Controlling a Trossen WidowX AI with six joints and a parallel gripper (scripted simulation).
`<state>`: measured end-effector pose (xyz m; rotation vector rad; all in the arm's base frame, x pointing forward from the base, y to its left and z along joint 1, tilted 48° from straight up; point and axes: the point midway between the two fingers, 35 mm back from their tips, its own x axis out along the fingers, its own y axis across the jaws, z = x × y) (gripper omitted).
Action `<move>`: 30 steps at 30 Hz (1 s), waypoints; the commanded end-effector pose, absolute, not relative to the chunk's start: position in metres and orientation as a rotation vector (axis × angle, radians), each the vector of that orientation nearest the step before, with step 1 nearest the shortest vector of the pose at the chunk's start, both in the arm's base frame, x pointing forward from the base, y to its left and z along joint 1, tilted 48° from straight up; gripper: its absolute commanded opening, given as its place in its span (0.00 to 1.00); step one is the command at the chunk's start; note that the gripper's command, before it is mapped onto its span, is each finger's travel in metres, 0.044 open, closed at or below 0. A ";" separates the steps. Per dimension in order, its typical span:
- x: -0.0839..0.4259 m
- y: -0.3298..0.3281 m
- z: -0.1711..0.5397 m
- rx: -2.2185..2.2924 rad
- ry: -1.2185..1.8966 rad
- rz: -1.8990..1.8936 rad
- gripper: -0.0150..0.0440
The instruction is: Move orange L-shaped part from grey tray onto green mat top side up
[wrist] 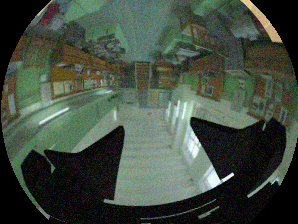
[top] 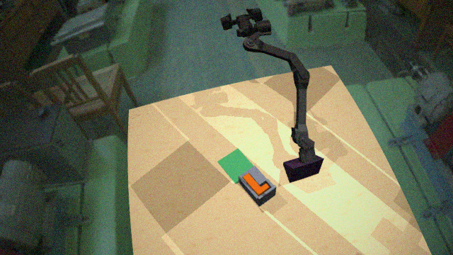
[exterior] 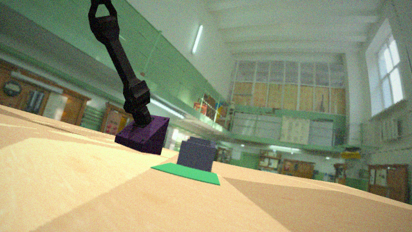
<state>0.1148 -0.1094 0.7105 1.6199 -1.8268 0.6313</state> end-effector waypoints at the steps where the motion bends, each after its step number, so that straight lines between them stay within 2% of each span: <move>1: 0.119 -0.108 0.710 1.621 -1.815 0.617 0.89; 6: 0.181 -0.095 0.699 1.621 -1.606 0.453 0.67; 8: 0.223 -0.085 0.687 1.608 -1.477 0.342 0.58; 9: 0.234 -0.081 0.682 1.601 -1.435 0.312 0.56; 21: 0.390 -0.006 0.574 1.423 -0.829 -0.041 0.56; 30: 0.463 0.058 0.455 1.167 -0.357 -0.219 0.56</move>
